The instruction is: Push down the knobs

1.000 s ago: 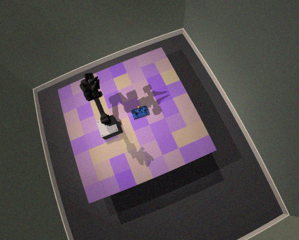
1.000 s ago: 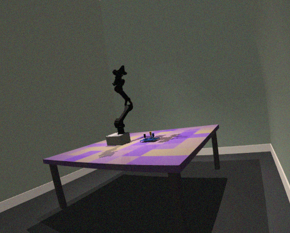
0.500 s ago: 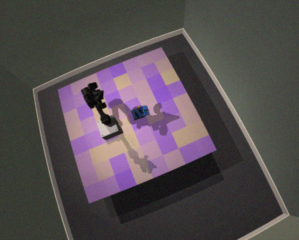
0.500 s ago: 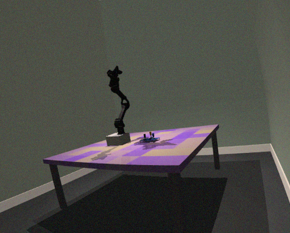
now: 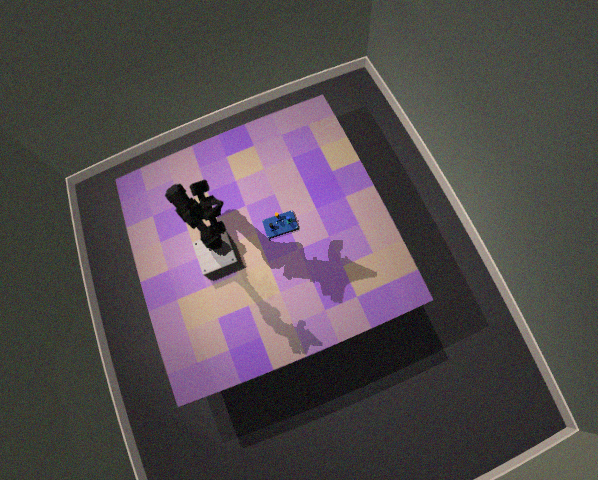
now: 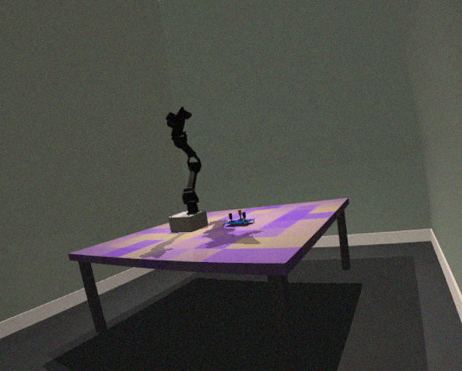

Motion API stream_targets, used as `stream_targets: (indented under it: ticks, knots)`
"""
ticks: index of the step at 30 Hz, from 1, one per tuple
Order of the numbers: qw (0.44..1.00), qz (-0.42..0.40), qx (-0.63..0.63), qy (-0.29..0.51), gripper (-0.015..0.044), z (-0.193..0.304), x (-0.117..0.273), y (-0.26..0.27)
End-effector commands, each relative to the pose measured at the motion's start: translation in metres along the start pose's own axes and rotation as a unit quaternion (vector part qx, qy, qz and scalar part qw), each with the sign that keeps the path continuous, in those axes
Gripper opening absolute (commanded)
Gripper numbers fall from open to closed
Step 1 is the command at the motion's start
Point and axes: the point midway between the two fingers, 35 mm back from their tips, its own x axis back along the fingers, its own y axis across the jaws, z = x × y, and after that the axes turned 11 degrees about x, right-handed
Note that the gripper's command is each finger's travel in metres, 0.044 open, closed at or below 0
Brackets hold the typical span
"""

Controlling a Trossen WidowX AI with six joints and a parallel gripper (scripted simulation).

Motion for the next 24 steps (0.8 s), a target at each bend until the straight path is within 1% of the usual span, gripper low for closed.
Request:
stream_targets:
  ticks: [1,12,24]
  knots:
    - [1.0,0.015,-0.001,0.013,0.0,0.011,-0.005,-0.015]
    - [0.997,0.037,-0.051,0.033,0.0,0.036,-0.012,-0.037]
    - [0.991,0.077,-0.045,0.097,0.0,0.084,-0.022,-0.071]
